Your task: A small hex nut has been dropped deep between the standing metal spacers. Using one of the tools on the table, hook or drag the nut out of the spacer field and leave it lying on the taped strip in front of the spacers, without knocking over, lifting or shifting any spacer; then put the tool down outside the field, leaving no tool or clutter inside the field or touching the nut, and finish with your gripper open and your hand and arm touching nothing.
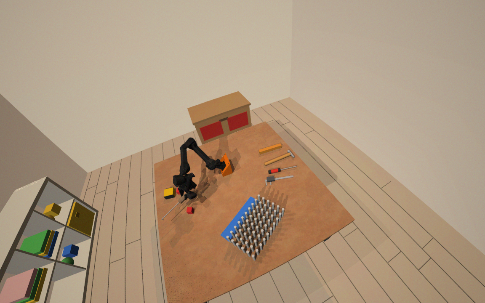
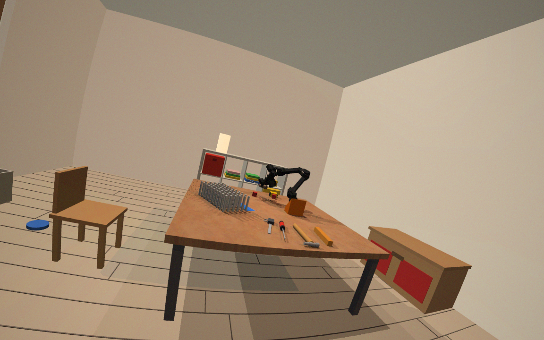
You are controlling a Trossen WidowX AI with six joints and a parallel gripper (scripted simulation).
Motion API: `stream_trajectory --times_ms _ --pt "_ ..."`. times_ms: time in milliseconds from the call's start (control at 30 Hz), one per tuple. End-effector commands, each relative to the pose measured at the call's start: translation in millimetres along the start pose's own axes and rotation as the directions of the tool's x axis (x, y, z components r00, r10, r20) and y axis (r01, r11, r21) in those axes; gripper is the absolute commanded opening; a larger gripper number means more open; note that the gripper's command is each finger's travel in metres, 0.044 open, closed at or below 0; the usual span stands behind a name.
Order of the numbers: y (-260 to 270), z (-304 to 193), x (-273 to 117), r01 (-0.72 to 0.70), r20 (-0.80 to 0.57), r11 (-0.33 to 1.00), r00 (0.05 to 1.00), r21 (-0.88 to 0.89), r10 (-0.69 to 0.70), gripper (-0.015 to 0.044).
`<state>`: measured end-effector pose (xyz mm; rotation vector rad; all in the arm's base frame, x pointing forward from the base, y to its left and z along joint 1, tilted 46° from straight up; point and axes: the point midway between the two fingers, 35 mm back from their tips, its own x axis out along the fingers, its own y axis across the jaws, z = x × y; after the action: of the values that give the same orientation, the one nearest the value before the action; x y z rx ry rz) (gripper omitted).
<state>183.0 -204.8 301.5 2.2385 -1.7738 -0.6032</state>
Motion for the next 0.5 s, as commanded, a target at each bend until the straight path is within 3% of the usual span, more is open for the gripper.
stream_trajectory --times_ms 0,467 --pt "-0.9 1.2 2.4 0.003 0.000 1.000 1.000 -0.003 -0.003 0.0000" --pt "-1.7 5.7 9.7 0.003 0.002 1.000 1.000 -0.005 -0.003 0.0000"
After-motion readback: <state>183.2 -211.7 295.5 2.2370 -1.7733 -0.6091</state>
